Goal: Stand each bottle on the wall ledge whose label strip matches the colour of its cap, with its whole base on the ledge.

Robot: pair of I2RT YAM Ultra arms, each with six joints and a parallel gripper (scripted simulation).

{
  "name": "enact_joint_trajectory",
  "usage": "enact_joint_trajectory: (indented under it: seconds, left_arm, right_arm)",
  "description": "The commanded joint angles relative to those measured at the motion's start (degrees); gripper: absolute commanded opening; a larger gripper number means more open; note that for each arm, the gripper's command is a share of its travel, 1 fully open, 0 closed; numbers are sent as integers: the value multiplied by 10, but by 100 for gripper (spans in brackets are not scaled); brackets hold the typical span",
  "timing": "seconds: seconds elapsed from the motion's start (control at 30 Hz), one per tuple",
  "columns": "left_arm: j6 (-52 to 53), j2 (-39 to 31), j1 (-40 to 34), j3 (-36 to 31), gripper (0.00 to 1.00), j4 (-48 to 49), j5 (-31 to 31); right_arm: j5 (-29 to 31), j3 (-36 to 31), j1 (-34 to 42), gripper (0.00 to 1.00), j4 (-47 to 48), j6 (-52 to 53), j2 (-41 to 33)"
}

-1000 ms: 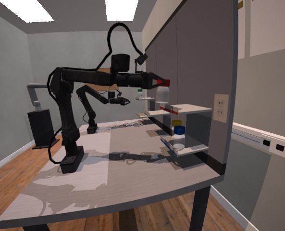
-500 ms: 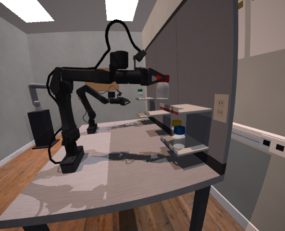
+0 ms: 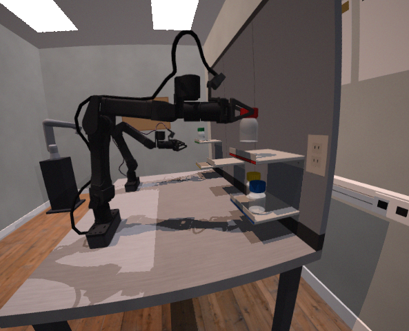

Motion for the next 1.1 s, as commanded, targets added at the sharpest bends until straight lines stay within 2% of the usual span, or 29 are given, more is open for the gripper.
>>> enact_joint_trajectory:
  seconds: [0.0,0.3,1.07]
  left_arm:
    - [1,-6,-4,0,100,2,-2]
    - [1,-6,-4,0,100,2,-2]
    - [1,-6,-4,0,100,2,-2]
  right_arm:
    - [12,48,9,50,37,-4,14]
    - [15,103,15,50,35,-5,61]
    - [14,91,14,50,59,-3,58]
